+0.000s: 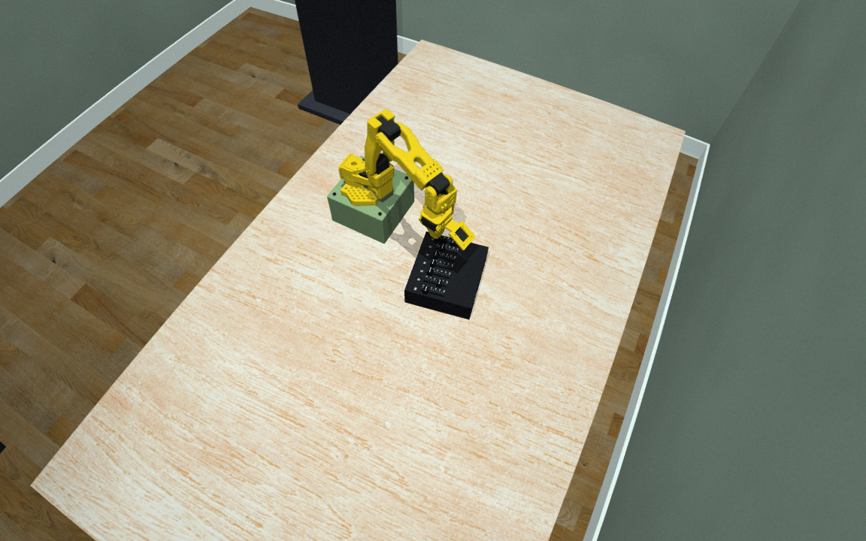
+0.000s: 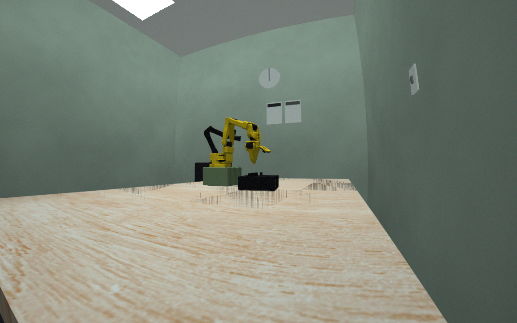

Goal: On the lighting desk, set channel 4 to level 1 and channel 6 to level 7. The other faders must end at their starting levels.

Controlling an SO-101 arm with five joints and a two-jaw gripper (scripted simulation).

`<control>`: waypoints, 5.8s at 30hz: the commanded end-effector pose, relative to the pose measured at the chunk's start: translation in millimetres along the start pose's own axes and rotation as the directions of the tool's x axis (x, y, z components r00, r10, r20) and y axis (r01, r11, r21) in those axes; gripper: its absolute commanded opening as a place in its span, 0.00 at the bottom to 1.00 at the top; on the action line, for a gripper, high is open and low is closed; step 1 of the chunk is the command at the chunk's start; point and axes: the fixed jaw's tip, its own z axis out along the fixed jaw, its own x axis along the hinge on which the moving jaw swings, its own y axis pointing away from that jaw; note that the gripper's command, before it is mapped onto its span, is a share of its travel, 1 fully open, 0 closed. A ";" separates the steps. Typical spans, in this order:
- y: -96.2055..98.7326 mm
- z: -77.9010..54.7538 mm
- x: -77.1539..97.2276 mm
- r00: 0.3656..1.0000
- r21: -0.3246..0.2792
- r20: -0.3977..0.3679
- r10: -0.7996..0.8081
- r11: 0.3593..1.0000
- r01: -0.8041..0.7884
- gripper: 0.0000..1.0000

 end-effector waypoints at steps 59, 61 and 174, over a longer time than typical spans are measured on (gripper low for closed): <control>117.4 -7.7 44.8 -0.998 0.001 0.004 -0.068 -0.998 0.068 0.00; 119.4 -7.8 46.0 -1.000 0.002 0.004 -0.011 -1.000 0.011 0.00; 192.1 -12.4 129.2 0.746 0.005 -0.003 0.666 0.746 -0.666 0.00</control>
